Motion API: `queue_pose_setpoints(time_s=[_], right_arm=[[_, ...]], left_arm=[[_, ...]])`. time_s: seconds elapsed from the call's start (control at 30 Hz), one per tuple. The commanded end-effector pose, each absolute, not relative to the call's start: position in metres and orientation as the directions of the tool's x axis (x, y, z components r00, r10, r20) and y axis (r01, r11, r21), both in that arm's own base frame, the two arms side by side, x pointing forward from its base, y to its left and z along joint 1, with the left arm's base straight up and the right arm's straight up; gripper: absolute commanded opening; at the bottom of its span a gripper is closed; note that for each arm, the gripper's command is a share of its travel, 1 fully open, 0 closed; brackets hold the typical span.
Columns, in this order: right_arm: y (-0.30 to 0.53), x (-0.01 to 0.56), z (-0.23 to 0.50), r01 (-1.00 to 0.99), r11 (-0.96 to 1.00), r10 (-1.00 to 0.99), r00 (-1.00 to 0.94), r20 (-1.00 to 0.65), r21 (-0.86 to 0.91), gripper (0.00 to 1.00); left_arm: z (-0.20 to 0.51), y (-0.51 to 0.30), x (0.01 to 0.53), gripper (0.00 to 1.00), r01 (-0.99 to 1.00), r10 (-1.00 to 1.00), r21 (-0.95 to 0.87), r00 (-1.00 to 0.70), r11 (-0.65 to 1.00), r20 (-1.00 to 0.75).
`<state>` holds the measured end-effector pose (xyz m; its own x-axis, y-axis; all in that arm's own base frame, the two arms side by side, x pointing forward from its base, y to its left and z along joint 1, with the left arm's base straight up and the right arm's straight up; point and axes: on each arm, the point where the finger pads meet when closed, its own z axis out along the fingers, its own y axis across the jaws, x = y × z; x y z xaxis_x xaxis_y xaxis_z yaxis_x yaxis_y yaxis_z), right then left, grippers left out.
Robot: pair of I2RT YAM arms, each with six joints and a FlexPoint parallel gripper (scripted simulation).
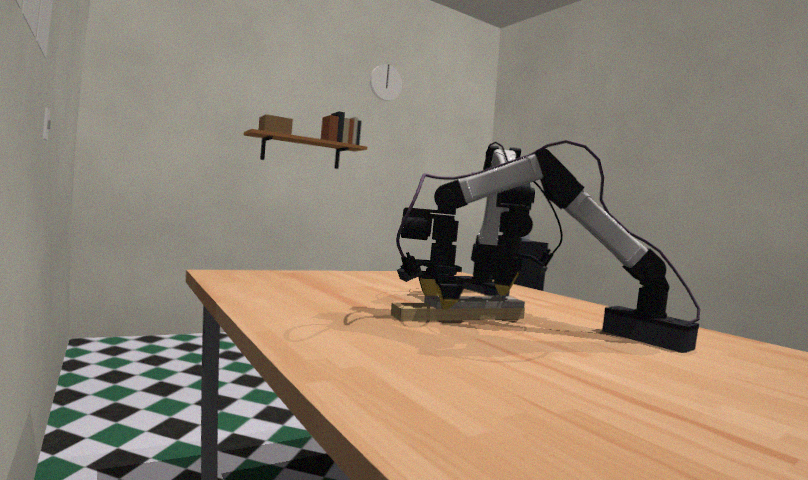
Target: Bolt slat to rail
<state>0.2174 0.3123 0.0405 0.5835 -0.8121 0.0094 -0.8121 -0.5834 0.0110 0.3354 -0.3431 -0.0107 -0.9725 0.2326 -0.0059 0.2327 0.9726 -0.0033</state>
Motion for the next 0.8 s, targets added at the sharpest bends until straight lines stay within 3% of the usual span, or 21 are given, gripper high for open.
queue_pose_setpoints(time_s=[0.0,0.77], right_arm=[[0.3161,0.2198,0.0473,-0.811,-0.586,-0.811,0.586,-0.004,-0.011,0.36],[0.3163,0.2199,0.0416,-0.810,-0.586,-0.810,0.586,-0.004,-0.011,0.36]], left_arm=[[-0.0033,-0.3454,0.3381,0.67,0.232,0.232,-0.014,-0.973,0.973,-0.023],[-0.0033,-0.3454,0.3381,0.67,0.232,0.232,-0.014,-0.973,0.973,-0.023]])
